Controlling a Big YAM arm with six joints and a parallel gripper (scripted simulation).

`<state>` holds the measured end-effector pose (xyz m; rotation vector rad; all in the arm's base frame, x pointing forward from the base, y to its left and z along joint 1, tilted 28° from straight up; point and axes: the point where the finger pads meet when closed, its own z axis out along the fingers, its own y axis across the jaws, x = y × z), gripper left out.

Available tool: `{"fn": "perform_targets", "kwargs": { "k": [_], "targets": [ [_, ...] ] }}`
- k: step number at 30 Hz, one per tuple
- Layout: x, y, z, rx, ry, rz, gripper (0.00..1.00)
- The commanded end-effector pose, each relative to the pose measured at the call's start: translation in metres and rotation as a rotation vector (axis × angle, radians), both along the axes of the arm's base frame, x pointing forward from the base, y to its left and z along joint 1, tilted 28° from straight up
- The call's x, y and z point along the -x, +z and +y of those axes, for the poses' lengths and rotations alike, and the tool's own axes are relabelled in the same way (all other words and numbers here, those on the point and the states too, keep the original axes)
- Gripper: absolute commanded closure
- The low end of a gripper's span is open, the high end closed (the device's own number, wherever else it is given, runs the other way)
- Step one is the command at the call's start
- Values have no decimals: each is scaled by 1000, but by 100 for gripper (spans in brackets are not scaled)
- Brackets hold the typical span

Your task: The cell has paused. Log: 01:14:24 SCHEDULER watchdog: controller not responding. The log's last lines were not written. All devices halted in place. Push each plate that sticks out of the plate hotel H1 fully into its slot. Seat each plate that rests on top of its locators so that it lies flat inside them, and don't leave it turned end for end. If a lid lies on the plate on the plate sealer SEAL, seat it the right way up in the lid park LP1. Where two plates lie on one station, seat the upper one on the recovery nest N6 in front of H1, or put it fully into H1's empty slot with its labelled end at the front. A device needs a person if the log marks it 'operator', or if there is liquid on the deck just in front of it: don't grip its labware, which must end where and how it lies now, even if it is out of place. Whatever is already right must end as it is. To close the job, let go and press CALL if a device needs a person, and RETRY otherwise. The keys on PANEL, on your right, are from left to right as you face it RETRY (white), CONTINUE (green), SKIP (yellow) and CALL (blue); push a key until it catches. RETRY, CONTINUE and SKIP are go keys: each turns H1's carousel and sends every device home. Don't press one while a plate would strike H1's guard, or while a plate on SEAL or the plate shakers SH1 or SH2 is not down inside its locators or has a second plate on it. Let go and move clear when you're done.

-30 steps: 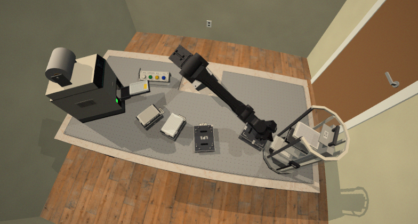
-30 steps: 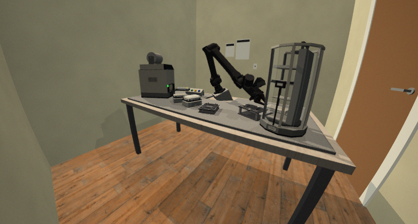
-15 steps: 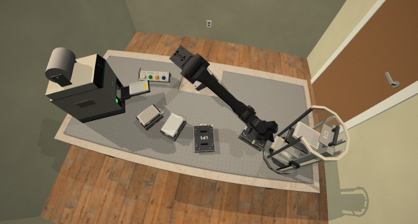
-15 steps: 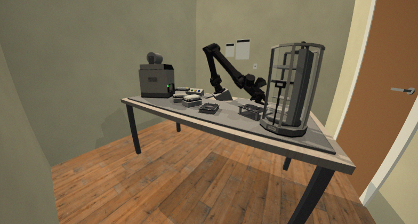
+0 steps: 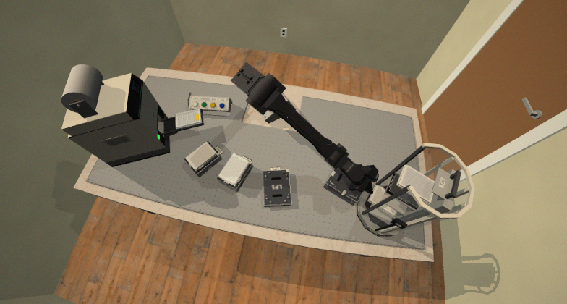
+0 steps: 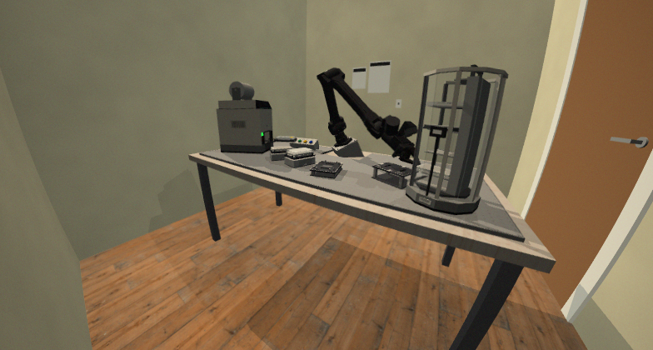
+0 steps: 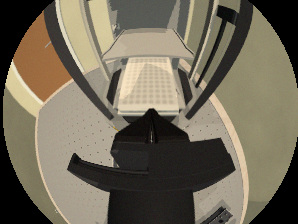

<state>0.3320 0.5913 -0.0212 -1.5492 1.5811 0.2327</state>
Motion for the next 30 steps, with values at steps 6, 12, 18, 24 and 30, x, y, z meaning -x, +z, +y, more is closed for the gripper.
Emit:
{"fn": "perform_targets", "kwargs": {
  "k": [6,12,18,24,30],
  "targets": [
    [4,1,25,-9,15,-1,100],
    [4,1,28,-9,17,0,100],
    [3,0,31,-9,16,0,100],
    [2,0,33,-9,16,-1,100],
    [2,-1,36,-10,17,0,100]
  ]
}}
